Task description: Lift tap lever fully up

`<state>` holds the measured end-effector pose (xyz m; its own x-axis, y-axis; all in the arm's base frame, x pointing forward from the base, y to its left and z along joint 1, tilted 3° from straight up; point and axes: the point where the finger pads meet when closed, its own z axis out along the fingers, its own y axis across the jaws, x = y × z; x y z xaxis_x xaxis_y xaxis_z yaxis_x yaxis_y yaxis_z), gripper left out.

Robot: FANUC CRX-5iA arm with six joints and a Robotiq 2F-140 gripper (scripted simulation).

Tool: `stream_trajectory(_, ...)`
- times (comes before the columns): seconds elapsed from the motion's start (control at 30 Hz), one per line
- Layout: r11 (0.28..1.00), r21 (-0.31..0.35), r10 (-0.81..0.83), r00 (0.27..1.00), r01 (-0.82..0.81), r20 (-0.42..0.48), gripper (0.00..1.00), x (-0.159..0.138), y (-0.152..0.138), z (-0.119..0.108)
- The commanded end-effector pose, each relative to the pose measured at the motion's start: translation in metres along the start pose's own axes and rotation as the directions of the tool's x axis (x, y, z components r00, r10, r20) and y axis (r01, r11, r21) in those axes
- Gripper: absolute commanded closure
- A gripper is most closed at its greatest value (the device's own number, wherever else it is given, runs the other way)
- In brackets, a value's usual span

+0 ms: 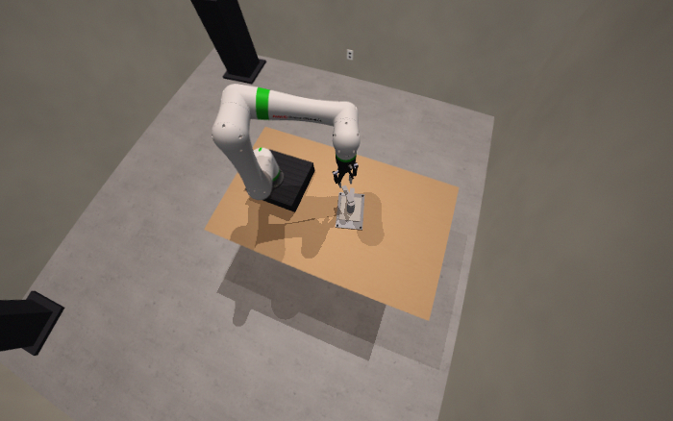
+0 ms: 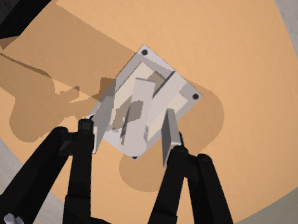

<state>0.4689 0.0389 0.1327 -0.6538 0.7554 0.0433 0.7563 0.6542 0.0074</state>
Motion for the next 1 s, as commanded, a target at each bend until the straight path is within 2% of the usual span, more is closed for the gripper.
stream_trajectory(0.0,1.0,0.0,0.0,1.0,0.0,0.0,0.61,0.0,0.0,0.001)
stream_trajectory(0.97,1.0,0.0,0.0,1.0,0.0,0.0,0.61,-0.001,0.001,0.041)
